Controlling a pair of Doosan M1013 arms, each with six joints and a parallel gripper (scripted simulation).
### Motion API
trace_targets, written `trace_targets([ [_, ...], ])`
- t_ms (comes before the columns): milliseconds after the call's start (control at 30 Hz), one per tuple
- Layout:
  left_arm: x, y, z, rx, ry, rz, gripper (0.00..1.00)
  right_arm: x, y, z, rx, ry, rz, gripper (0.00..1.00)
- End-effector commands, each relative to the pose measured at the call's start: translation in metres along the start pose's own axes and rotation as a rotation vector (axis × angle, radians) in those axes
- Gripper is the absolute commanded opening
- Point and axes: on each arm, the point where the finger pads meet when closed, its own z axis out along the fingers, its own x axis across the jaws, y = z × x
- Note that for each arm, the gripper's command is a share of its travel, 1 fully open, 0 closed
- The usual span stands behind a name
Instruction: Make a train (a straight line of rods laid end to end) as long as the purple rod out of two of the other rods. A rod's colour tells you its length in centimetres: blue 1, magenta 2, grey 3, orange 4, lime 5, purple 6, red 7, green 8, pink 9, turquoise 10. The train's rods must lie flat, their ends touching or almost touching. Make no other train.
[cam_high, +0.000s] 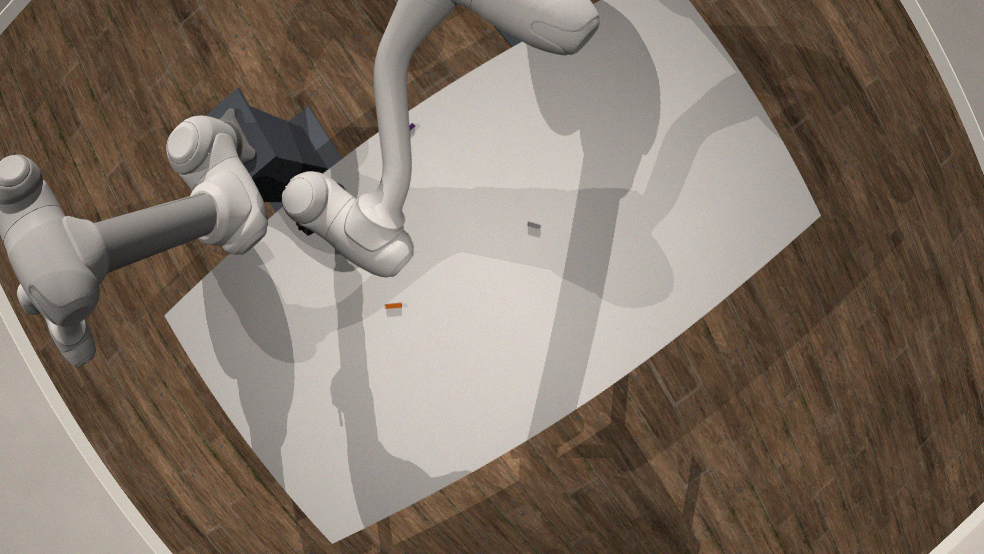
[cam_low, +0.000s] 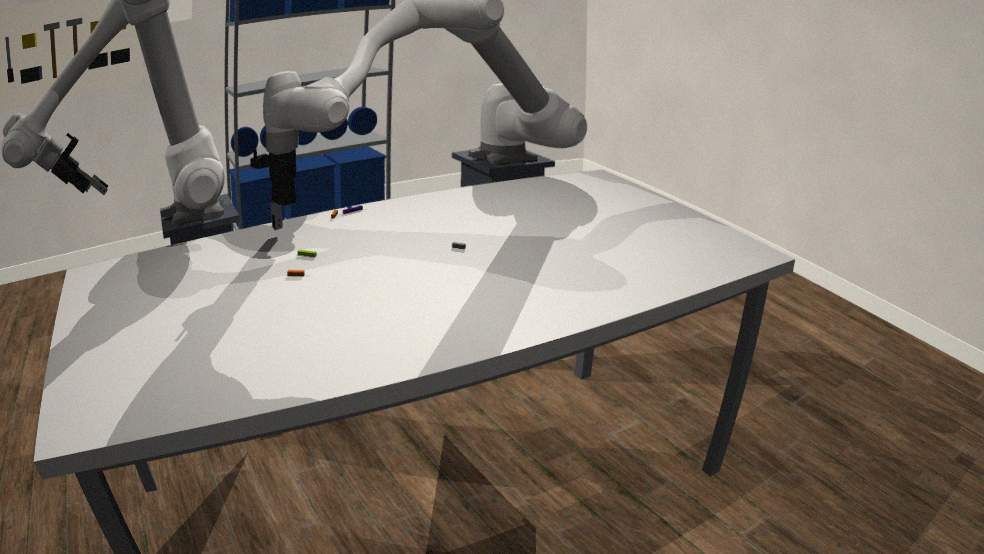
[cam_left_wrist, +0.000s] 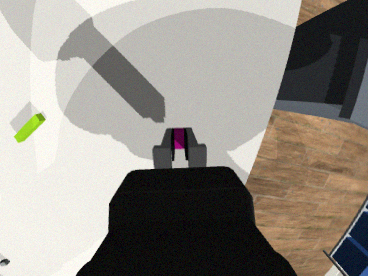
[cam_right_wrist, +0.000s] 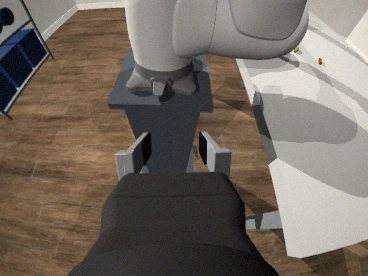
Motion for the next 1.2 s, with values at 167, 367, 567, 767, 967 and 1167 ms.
trace_targets([
  [167,0.0028,0.0,0.0041,-0.001,0.003,0.005,0.24,-0.0035,-0.0038,-0.0001,0.007,-0.007,-0.004,1.0],
  [367,0.0028,0.0,0.0041,-0.001,0.003,0.005,0.24,-0.0035,-0.0038,-0.0001,0.007,-0.007,-0.004,1.0],
  [567,0.0028,0.0,0.0041,-0.001,0.003,0.005,0.24,-0.0035,-0.0038,-0.0001,0.007,-0.007,-0.004,1.0],
  [767,0.0028,0.0,0.0041,-0.001,0.003,0.005,0.24,-0.0035,-0.0038,-0.0001,0.007,-0.007,-0.004,1.0],
  [967,0.0028,0.0,0.0051,-0.001,0.003,0.005,0.24,-0.0035,-0.0038,-0.0001,0.007,-0.007,-0.004,1.0],
  [1167,0.0028,0.0003,0.0103,-0.001,0.003,0.005,0.24,-0.0035,-0.0038,-0.0001,0.007,-0.007,-0.004,1.0],
])
